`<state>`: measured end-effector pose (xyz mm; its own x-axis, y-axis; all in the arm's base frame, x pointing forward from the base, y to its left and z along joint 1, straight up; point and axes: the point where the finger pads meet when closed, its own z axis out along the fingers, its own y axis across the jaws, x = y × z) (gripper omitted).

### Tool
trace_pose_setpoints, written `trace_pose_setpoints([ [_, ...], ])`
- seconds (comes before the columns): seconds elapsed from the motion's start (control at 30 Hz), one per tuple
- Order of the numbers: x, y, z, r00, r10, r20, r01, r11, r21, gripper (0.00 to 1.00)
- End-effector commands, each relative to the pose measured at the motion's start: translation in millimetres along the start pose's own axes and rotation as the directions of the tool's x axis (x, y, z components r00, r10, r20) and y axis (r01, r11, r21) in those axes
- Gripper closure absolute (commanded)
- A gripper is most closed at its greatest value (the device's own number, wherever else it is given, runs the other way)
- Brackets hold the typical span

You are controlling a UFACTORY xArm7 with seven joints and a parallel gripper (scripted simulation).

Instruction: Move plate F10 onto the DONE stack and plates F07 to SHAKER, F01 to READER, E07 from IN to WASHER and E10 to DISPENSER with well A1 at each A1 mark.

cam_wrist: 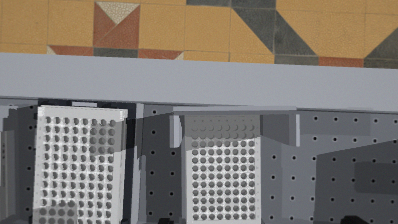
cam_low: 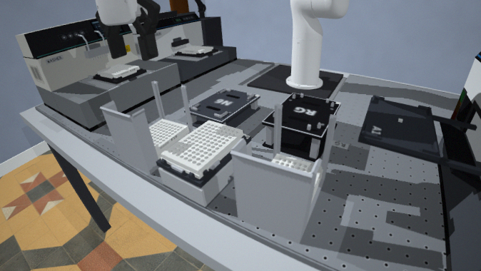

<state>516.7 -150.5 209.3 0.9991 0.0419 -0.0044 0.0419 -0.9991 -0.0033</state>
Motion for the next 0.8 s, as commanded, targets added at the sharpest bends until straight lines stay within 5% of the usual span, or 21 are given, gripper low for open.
trace_pose_setpoints([
  [0.0,1,0,-7.4,1.0,0.0,-0.005,0.0,1.0,-0.001,0.0],
  [0.47,1,0,-10.9,1.0,0.0,-0.005,0.0,1.0,-0.001,0.0],
  [0.77,3,-30,-11.3,1.0,0.02,-0.005,-0.02,1.0,-0.001,0.0],
])
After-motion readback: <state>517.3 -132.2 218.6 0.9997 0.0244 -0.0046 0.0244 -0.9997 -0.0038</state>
